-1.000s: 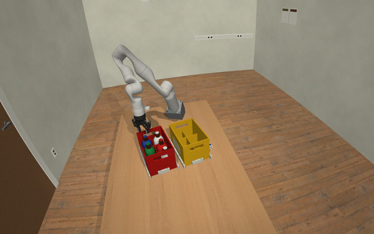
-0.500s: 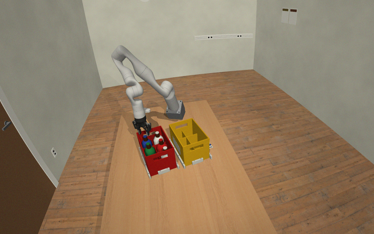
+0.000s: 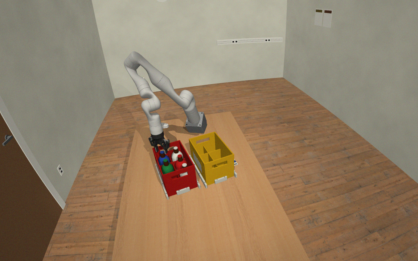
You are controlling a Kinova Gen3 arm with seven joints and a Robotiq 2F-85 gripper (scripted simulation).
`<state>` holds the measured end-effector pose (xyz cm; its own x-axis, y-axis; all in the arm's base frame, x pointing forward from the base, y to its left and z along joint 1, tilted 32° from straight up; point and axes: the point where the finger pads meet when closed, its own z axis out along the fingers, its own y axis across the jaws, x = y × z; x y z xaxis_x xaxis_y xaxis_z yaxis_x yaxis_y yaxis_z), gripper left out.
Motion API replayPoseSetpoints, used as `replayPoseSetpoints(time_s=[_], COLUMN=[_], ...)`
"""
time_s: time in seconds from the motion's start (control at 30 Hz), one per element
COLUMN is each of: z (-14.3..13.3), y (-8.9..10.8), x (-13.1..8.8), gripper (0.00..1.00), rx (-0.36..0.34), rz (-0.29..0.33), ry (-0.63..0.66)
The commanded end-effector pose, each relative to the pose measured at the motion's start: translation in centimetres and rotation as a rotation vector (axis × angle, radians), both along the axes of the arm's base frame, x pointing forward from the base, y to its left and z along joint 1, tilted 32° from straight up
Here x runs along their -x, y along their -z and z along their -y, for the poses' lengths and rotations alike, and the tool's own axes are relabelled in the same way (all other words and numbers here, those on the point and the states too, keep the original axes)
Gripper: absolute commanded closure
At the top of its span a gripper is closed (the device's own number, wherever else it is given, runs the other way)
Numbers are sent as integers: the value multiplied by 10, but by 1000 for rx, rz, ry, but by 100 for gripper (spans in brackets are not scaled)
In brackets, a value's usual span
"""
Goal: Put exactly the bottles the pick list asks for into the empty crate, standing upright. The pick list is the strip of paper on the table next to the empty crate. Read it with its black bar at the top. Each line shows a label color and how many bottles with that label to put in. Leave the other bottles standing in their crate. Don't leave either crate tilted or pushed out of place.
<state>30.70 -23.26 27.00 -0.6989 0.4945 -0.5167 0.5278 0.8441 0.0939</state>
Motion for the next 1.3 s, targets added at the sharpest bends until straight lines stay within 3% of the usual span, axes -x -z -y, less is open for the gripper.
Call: replayPoseSetpoints(time_s=[0.0,0.37,0.73,0.77,1.27], z=[1,4,4,3,3], y=[3,15,15,12,12], x=[-2,-9,-9,-7,-7], gripper=[33,33,33,52,52], rx=[0,1,0,1,1], rz=[0,0,0,0,0], ry=[0,0,0,0,0])
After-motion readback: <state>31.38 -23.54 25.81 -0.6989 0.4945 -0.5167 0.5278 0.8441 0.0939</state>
